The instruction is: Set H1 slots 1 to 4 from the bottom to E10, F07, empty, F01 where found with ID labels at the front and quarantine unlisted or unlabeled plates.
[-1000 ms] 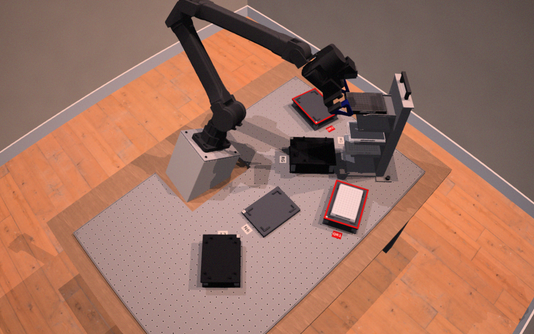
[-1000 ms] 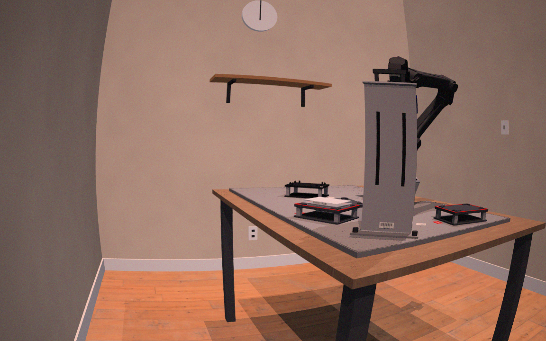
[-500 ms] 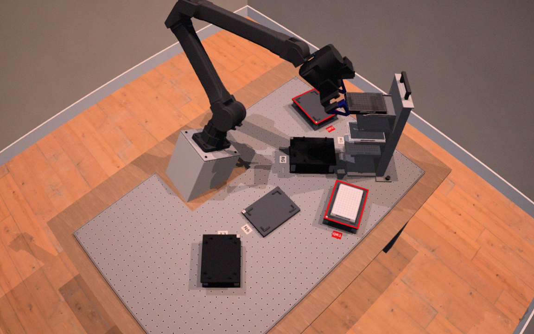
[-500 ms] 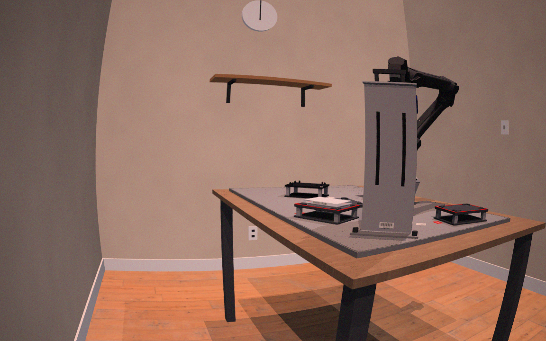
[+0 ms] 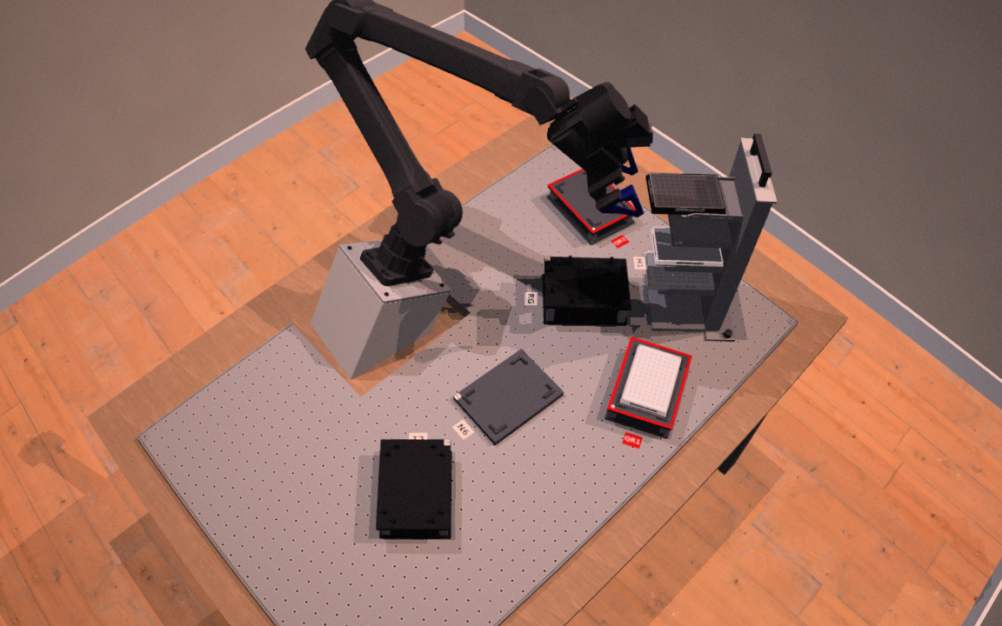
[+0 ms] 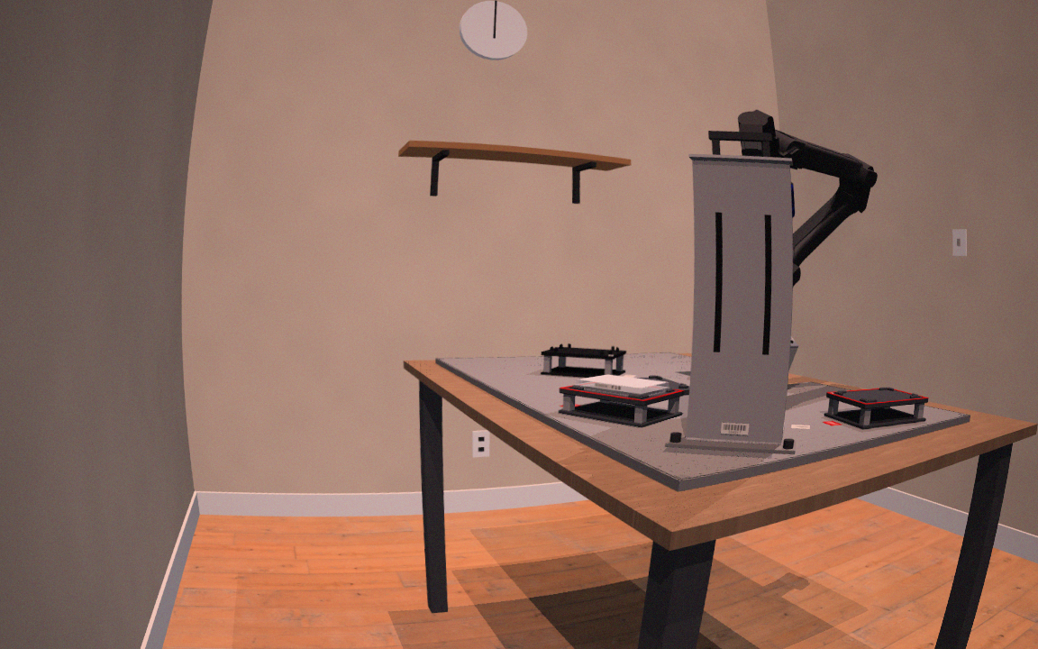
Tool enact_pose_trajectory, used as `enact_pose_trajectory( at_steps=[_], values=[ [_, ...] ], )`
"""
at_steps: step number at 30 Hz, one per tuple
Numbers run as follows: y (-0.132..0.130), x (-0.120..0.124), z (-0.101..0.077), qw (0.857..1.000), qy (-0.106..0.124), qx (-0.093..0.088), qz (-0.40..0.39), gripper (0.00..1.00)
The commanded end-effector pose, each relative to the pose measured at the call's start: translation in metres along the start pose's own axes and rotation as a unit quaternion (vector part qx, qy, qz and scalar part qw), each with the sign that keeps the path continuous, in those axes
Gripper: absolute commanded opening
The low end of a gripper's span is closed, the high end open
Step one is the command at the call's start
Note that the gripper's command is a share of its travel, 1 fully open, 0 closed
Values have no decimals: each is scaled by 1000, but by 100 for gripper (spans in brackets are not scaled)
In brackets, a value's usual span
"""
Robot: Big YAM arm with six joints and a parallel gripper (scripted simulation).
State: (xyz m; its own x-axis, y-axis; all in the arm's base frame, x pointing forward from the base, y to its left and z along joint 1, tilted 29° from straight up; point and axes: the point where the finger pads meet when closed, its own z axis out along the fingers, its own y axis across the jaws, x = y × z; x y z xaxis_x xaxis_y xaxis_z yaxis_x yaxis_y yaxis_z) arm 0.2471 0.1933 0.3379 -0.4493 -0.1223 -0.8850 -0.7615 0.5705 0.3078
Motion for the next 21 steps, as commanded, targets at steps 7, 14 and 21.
enact_pose_trajectory(
  at_steps=[7, 14, 21],
  values=[
    [2, -4, -21, 1000, -17, 8, -15, 100],
    [0, 8, -25, 1000, -12, 8, -11, 100],
    [0, 16, -33, 1000, -11, 8, -11, 100]
  ],
)
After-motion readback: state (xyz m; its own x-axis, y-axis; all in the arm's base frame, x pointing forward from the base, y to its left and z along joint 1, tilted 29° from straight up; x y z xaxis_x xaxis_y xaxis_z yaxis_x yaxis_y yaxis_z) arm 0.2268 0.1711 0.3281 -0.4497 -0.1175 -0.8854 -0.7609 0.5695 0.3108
